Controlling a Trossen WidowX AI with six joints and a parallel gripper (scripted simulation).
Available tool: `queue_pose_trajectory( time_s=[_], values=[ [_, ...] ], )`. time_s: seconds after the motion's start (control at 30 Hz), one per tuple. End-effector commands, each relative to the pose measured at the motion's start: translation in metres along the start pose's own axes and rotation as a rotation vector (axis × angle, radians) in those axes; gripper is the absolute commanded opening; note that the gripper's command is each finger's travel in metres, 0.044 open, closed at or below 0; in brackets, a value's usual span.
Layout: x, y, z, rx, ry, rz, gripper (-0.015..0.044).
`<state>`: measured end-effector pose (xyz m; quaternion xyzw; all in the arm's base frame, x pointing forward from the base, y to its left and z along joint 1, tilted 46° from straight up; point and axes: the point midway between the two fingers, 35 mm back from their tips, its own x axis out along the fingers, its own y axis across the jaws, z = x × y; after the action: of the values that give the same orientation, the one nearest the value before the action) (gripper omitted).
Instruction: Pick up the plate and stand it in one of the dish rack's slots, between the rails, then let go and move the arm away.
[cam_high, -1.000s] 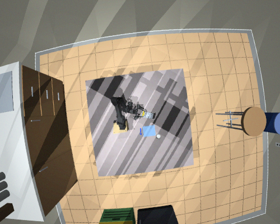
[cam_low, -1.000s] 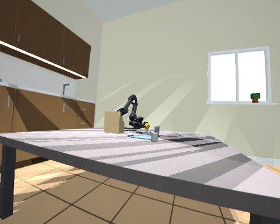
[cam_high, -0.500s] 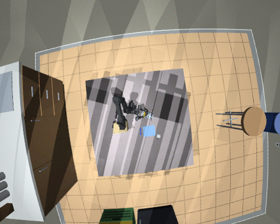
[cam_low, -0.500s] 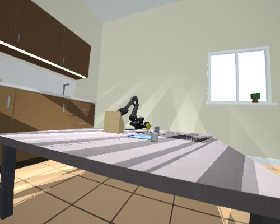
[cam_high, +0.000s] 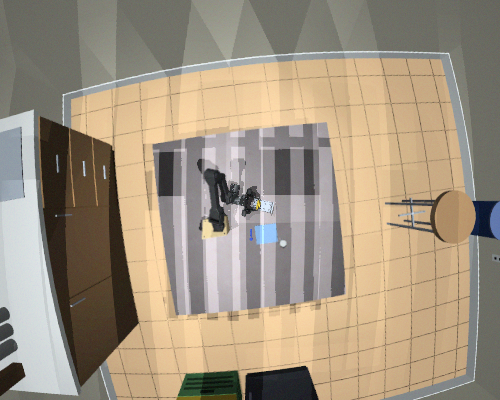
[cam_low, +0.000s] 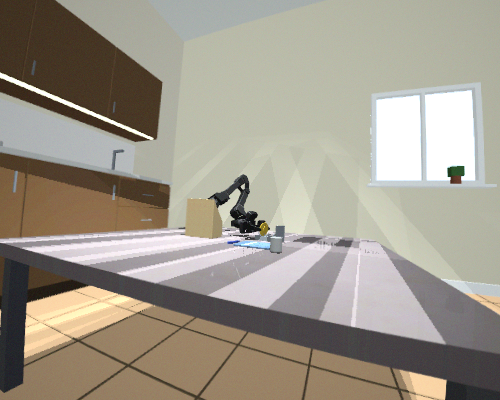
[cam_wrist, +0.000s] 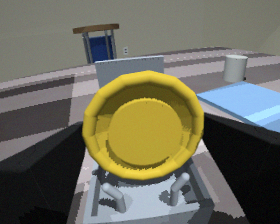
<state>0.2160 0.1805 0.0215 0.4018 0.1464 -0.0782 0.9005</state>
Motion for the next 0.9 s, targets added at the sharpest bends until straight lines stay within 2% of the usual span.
queue_pose_trajectory(
  time_s=[0.0,0.17,0.67,0.87],
  values=[
    [-0.0001,-0.0010,0.0005,-0.006,0.001,-0.002,0.0000],
    [-0.0001,-0.0010,0.0005,-0.006,0.001,-0.002,0.0000],
    [0.0000,0.0003,0.0003,0.002,0.000,0.000,0.0394],
    [0.0000,0.0003,0.0003,0.002,0.000,0.000,0.0400]
  ],
)
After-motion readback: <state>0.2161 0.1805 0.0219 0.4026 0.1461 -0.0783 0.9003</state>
